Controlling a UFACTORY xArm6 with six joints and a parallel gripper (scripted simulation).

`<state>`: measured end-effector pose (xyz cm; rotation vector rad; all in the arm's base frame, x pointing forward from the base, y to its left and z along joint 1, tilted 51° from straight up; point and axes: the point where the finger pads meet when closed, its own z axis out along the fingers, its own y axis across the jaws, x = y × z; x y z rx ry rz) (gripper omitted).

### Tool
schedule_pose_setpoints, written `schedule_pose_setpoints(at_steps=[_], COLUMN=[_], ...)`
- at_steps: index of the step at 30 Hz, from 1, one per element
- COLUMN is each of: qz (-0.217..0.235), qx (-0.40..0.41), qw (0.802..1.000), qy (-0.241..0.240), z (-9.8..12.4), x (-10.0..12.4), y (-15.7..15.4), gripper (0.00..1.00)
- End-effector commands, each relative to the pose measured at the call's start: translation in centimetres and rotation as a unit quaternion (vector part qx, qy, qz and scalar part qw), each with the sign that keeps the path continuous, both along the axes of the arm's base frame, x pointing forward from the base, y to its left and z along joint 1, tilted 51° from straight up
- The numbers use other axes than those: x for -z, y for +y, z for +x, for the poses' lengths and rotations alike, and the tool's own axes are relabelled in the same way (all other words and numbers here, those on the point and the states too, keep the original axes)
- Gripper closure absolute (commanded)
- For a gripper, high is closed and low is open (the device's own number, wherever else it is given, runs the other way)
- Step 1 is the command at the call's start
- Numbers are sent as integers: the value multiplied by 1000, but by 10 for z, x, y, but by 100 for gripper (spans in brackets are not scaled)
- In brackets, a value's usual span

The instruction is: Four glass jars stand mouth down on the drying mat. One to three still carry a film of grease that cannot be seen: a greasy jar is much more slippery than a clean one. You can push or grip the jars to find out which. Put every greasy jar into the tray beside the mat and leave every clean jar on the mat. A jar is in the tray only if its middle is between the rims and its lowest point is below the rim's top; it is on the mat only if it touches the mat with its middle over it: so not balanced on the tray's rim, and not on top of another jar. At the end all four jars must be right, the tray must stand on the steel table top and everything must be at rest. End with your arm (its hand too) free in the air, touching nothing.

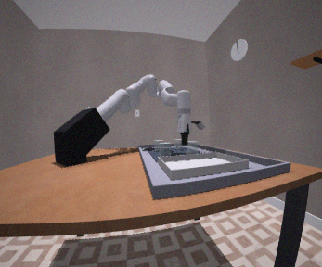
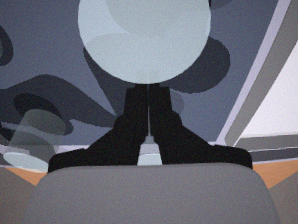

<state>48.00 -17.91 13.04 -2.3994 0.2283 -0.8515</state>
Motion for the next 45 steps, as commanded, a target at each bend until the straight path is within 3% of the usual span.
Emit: schedule_pose_setpoints(at_steps=[1, 45], qz=[-1, -1], qx=[1, 1], qw=[1000, 1000], qy=[-1, -1], z=[1, 2], x=[-2, -7], y=[-2, -5], gripper=[100, 100])
